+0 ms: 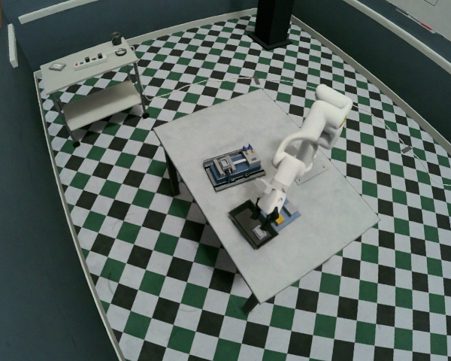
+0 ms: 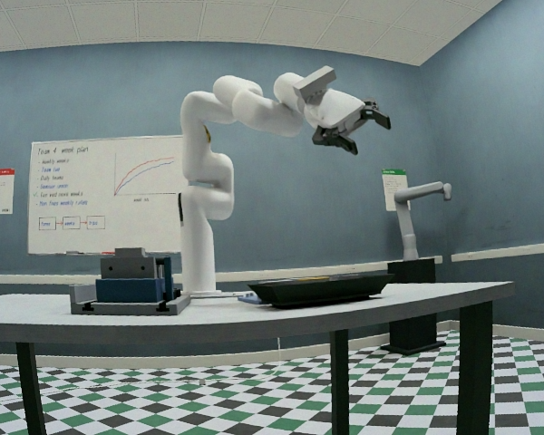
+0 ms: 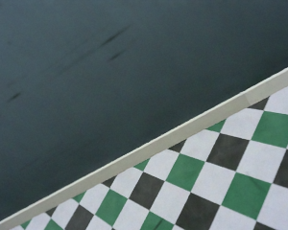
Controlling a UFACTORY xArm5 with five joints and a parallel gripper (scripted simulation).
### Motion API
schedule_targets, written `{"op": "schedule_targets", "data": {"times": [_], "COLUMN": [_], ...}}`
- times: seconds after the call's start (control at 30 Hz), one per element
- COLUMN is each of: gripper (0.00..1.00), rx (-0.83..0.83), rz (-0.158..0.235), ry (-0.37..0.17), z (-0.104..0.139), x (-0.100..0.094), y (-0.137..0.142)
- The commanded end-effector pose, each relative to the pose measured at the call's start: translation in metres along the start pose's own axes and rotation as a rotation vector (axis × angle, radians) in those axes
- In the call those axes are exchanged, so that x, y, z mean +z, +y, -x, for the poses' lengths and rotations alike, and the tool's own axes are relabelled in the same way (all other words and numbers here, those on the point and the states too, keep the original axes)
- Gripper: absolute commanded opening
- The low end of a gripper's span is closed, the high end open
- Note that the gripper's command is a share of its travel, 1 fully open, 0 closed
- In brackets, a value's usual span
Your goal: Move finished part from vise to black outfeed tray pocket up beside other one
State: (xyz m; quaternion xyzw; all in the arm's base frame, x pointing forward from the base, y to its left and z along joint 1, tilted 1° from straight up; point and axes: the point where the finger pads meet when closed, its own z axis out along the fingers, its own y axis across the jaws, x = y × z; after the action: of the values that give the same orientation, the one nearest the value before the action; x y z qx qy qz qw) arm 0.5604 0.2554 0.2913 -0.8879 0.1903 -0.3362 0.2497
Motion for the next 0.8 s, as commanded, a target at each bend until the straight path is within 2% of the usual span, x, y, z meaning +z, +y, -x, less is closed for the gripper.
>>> {"op": "schedule_targets", "data": {"times": [0.0,0.6,0.67,0.7,0.77], "gripper": [1.0,1.0,1.0,1.0,1.0], "rx": [0.0,0.006,0.041,0.075,0.181], "rz": [-0.004,0.002,0.039,0.073,0.174], "ry": [0.003,0.003,-0.001,-0.005,-0.015], "z": [-0.002,-0.003,-0.012,-0.02,-0.037], "x": [-0.001,-0.001,0.001,0.002,0.002], "y": [-0.002,0.001,0.017,0.032,0.071]}}
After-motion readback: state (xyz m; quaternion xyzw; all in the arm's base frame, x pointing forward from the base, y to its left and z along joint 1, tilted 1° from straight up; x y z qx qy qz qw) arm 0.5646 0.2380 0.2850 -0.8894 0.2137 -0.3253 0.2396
